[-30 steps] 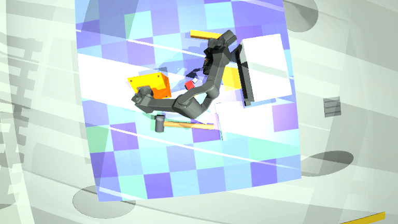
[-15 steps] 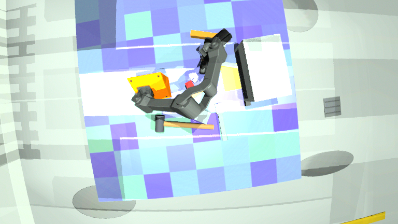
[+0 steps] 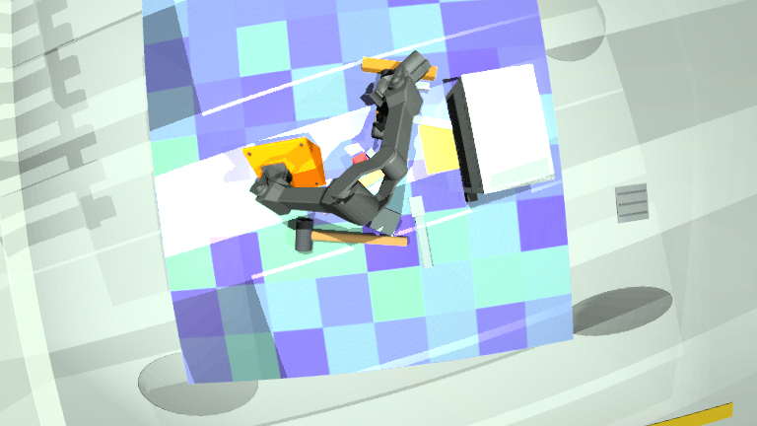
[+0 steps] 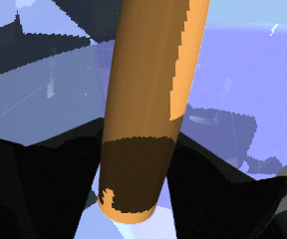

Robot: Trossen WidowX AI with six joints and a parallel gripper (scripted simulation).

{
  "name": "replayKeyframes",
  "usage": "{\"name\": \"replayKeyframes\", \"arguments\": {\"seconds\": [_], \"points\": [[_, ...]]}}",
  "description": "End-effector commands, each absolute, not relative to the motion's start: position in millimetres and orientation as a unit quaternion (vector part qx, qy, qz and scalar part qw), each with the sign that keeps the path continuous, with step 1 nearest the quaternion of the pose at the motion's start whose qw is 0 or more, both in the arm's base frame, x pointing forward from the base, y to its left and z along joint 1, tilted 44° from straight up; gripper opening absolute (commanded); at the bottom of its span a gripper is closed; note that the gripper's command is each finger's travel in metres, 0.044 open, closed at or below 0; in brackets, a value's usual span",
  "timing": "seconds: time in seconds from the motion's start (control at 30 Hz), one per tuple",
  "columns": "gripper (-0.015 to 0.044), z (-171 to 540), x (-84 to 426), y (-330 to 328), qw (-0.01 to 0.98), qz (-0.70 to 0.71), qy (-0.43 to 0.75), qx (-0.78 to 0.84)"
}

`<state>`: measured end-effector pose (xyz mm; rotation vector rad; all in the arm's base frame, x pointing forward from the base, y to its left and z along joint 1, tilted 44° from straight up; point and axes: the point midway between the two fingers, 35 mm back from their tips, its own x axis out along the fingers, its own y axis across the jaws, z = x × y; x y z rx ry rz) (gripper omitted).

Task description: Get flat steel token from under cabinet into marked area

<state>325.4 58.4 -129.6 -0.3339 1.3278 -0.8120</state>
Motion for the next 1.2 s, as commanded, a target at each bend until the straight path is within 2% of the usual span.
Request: {"name": "replayKeyframes", "arguments": {"seconds": [0.0, 1.17], "points": [[0.0, -132, 317, 60, 0.698, -0.364, 0.598, -0.152], [0.0, -150, 259, 77, 0.697, -0.363, 0.599, -0.151]]}}
